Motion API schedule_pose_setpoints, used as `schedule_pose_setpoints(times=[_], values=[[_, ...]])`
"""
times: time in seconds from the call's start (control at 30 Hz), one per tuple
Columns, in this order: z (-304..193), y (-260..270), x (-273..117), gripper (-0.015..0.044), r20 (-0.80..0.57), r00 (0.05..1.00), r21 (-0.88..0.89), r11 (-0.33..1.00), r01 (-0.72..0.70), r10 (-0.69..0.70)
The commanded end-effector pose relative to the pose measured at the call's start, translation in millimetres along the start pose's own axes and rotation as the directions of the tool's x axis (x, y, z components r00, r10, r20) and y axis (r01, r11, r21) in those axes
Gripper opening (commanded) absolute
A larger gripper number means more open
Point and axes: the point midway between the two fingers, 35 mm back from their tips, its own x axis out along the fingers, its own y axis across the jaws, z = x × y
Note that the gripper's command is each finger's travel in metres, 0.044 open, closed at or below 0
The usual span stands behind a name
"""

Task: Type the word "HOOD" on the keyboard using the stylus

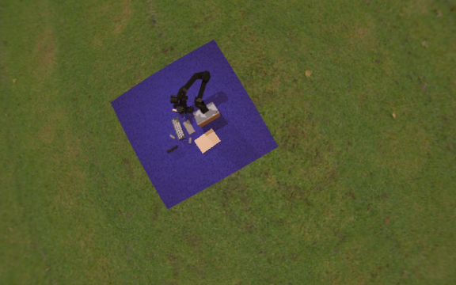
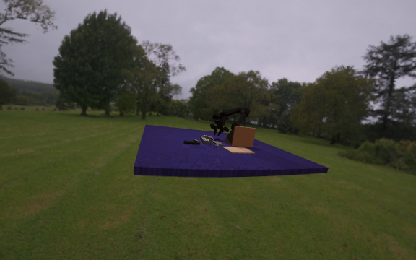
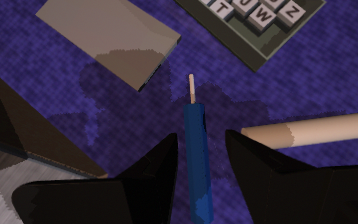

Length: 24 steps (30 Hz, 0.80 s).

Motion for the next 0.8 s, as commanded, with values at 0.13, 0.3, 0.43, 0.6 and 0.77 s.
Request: schedule_pose_setpoints(times=[0.13,0.3,0.43,0.6,0.77], values=[[-3,2,6,0.015,0.0,1.0,-0.003,1.0,-0.006,0.006],[-4,2,9,0.015,0.0,1.0,-0.003,1.0,-0.005,0.005],[-5,2,11,0.015,0.0,1.0,-0.003,1.0,-0.005,0.005],[-6,2,13,0.015,0.0,1.0,-0.003,1.0,-0.005,0.005],[-8,2,16,0.015,0.0,1.0,-0.003,1.0,-0.005,0.005]])
